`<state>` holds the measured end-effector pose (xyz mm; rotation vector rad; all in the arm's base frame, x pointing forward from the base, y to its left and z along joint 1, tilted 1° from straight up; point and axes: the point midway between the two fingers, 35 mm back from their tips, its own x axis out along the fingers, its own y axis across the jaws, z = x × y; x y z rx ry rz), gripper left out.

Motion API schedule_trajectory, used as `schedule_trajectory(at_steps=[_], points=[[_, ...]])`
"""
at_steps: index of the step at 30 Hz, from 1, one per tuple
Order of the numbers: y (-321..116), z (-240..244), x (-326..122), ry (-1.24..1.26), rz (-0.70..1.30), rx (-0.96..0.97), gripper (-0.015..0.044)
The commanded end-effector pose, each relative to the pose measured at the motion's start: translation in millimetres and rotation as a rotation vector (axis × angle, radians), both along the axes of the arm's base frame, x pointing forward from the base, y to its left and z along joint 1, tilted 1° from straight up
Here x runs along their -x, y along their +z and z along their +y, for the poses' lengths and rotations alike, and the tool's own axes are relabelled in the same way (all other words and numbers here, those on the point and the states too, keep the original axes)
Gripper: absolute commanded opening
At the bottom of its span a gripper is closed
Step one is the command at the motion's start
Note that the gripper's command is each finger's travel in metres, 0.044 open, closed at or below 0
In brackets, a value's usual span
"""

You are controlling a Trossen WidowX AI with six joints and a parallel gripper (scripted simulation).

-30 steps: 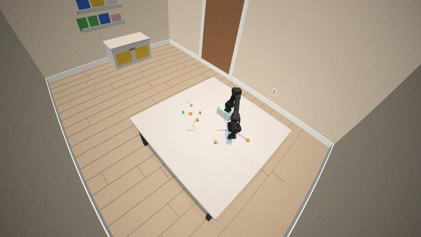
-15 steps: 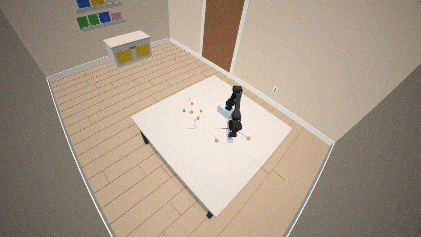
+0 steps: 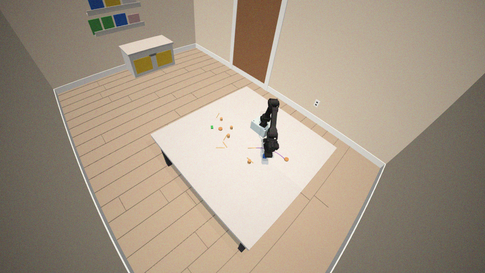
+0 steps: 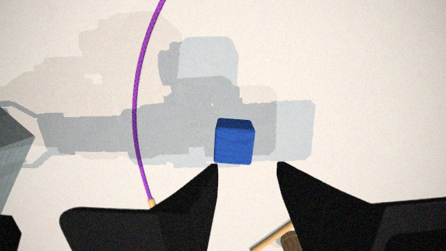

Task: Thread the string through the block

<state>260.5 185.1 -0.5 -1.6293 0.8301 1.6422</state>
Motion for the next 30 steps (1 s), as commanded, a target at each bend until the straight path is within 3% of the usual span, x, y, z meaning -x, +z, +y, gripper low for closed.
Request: schedule_trajectory(at_steps=[1, 5, 25, 30], points=[[0.0, 0.0, 0.0, 0.0, 0.0, 0.0, 0.0086], [0.0, 0.0, 0.0, 0.0, 0.0, 0.0, 0.0], [0.0, 0.0, 0.0, 0.0, 0.0, 0.0, 0.0], [0.0, 0.0, 0.0, 0.0, 0.0, 0.0, 0.0131]])
